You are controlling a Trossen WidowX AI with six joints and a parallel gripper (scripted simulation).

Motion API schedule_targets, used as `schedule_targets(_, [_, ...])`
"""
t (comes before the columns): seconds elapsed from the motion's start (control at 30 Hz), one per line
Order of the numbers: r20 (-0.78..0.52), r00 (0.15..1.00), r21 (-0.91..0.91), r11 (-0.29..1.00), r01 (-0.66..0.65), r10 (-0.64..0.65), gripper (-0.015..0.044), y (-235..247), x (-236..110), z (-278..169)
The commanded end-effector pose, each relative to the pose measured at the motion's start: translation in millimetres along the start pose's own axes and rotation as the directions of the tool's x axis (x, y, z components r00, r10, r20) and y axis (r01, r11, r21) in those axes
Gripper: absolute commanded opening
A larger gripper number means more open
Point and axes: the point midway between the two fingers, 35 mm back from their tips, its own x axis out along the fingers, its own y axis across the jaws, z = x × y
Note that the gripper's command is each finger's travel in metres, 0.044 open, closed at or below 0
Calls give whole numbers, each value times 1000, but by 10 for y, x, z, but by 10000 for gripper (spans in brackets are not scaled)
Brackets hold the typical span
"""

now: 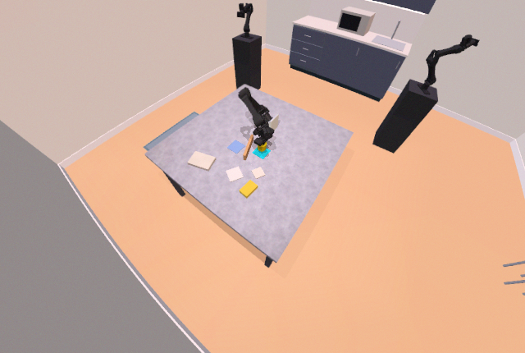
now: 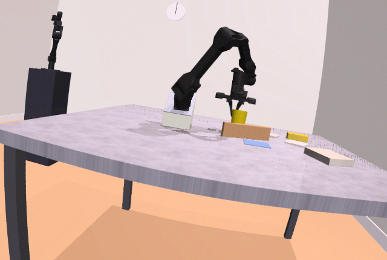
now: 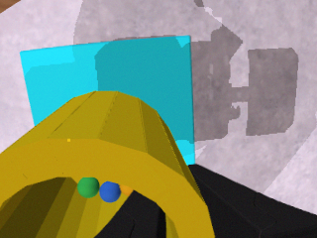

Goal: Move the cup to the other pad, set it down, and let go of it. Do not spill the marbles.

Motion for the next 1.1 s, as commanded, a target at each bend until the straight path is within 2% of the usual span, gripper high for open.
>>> schedule_targets(0.0, [5, 1000, -7, 1000, 0, 0, 0, -5, 81, 10])
schedule_targets(0.53, [7, 1000, -6, 1000, 0, 0, 0, -18, 334, 24])
schedule_targets(1.0, [3, 1000, 0, 1000, 1, -1, 0, -13, 304, 16])
schedule_targets(1.07, [3, 1000, 0, 1000, 1, -1, 53, -13, 304, 16])
